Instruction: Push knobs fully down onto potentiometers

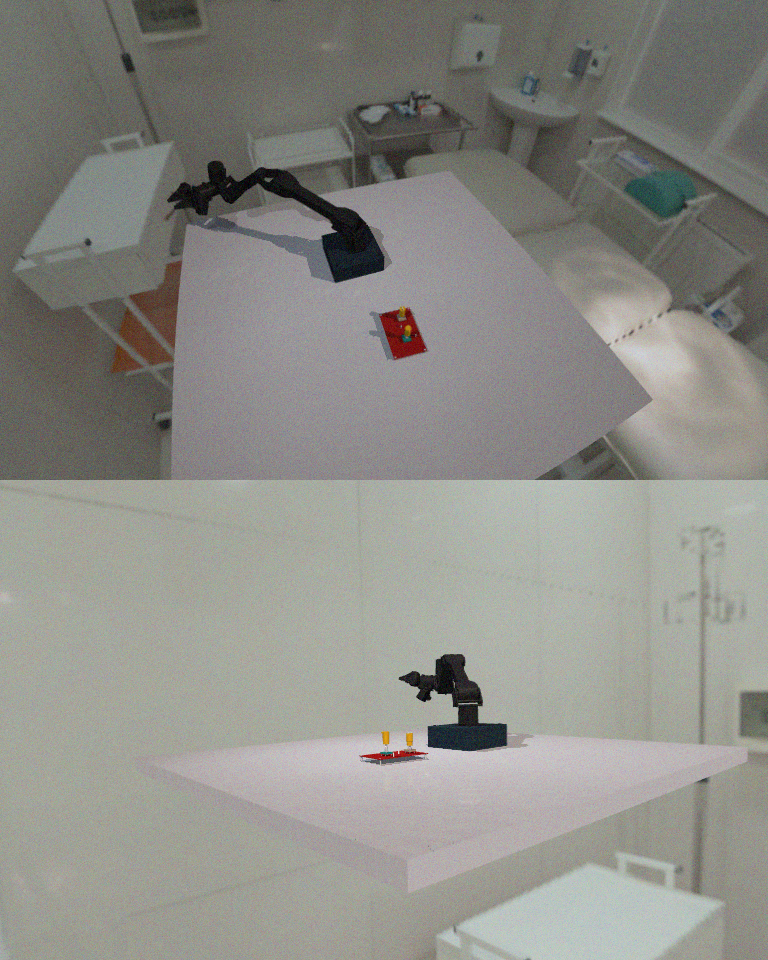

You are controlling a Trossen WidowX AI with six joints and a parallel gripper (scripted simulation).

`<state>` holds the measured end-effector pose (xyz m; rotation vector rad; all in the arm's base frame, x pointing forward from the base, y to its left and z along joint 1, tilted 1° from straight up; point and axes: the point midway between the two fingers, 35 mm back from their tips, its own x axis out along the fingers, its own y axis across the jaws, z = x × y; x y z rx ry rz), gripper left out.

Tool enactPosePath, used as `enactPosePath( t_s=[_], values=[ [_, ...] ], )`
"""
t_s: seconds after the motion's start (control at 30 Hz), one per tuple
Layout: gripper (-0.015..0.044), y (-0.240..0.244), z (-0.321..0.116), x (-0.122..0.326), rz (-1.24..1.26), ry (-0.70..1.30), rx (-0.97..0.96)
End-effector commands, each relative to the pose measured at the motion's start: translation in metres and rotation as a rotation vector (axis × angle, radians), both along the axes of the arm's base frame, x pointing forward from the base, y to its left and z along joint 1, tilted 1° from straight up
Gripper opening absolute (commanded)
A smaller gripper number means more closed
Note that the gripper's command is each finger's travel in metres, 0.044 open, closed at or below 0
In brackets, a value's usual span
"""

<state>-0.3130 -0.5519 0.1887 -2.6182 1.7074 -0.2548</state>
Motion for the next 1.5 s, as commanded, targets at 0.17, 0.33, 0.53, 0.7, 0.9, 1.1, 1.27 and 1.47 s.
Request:
enactPosePath(
  t_s=[0.17,0.33,0.53,0.7,0.9,1.1,1.27,1.47],
  values=[
    [0.0243,-0.022,0.001,0.037,0.051,-0.128,0.075],
    [0.0111,-0.042,0.001,0.079,0.102,-0.260,0.169],
    [0.0000,-0.059,0.000,0.127,0.146,-0.406,0.293],
    [0.0000,-0.069,-0.003,0.170,0.171,-0.528,0.405],
    [0.0000,-0.078,-0.006,0.228,0.213,-0.668,0.546],
    [0.0000,-0.078,-0.007,0.273,0.248,-0.744,0.649],
    [0.0000,-0.068,-0.005,0.319,0.302,-0.759,0.723],
    [0.0000,-0.056,0.000,0.379,0.380,-0.803,0.819]
  ],
)
